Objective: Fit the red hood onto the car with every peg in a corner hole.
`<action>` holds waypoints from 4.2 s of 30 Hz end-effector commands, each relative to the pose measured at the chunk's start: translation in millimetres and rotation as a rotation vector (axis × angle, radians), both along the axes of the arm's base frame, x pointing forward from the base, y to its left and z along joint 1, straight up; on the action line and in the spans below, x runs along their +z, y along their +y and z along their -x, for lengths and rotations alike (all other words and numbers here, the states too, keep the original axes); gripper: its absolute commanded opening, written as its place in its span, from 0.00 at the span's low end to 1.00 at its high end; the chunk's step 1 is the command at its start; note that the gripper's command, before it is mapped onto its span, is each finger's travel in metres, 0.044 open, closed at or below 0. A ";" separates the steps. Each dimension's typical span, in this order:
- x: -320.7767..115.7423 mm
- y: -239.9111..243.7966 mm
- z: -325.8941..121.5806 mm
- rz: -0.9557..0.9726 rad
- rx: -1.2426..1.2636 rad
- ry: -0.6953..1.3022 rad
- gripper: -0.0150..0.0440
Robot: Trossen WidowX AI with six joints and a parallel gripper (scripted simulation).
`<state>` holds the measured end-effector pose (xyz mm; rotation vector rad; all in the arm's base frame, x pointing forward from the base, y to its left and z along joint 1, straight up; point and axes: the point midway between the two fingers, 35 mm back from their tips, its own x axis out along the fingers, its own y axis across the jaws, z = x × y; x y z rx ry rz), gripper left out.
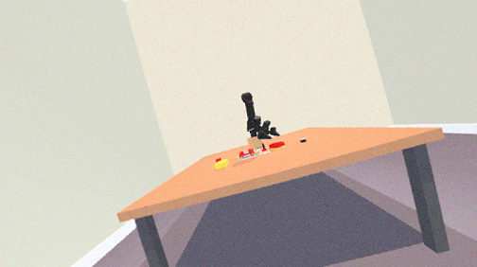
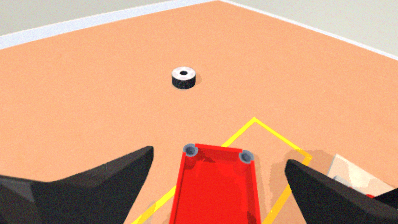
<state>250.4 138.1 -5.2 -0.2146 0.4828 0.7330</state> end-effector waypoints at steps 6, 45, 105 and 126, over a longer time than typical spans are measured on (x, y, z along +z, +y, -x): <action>-5.9 -0.2 -0.7 0.006 0.010 -0.002 1.00; -26.7 -4.1 -1.9 0.021 0.031 -0.017 1.00; -54.5 -6.2 -1.8 0.045 0.055 0.005 1.00; -49.7 -6.5 -2.5 0.044 0.050 0.005 0.49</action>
